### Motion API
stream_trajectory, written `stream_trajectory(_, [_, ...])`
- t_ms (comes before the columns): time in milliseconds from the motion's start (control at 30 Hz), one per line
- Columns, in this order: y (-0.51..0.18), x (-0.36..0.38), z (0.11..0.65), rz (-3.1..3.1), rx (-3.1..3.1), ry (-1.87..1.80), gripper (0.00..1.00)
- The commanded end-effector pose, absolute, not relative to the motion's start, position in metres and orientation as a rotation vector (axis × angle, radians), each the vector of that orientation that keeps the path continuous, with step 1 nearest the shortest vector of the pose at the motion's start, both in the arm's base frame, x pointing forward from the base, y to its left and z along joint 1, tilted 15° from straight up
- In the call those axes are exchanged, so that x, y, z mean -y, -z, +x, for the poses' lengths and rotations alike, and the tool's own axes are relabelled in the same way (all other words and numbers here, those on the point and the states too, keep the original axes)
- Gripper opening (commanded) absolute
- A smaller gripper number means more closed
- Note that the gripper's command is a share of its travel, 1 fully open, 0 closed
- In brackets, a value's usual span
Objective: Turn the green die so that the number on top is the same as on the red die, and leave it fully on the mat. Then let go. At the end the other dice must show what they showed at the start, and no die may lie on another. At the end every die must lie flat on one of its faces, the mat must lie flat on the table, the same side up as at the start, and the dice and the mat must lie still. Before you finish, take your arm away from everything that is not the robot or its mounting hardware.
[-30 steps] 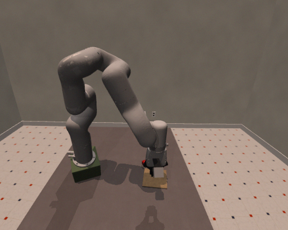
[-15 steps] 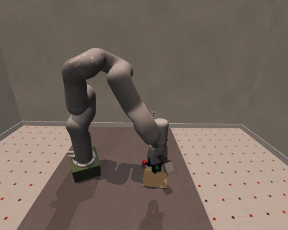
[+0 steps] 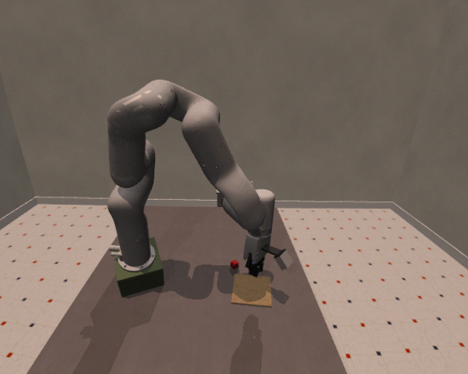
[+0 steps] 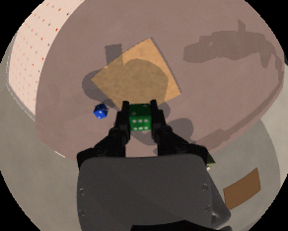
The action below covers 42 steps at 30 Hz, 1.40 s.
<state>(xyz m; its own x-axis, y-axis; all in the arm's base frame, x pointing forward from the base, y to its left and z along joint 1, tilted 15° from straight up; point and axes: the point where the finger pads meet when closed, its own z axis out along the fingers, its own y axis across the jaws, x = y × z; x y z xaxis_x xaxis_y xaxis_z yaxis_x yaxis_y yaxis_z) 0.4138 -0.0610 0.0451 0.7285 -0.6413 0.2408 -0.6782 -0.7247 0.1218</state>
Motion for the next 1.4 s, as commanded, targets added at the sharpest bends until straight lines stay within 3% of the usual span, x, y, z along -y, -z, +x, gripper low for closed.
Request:
stream_trajectory(0, [-0.0447,0.0559,0.4174,2.773,0.948,-0.247,0.21])
stream_trajectory(500, [-0.0464,0.0567,0.4177,2.729,0.923,-0.380,0.21])
stream_trajectory(1367, [-0.0435,0.0535,0.4129,2.478,0.791,-0.946,0.21])
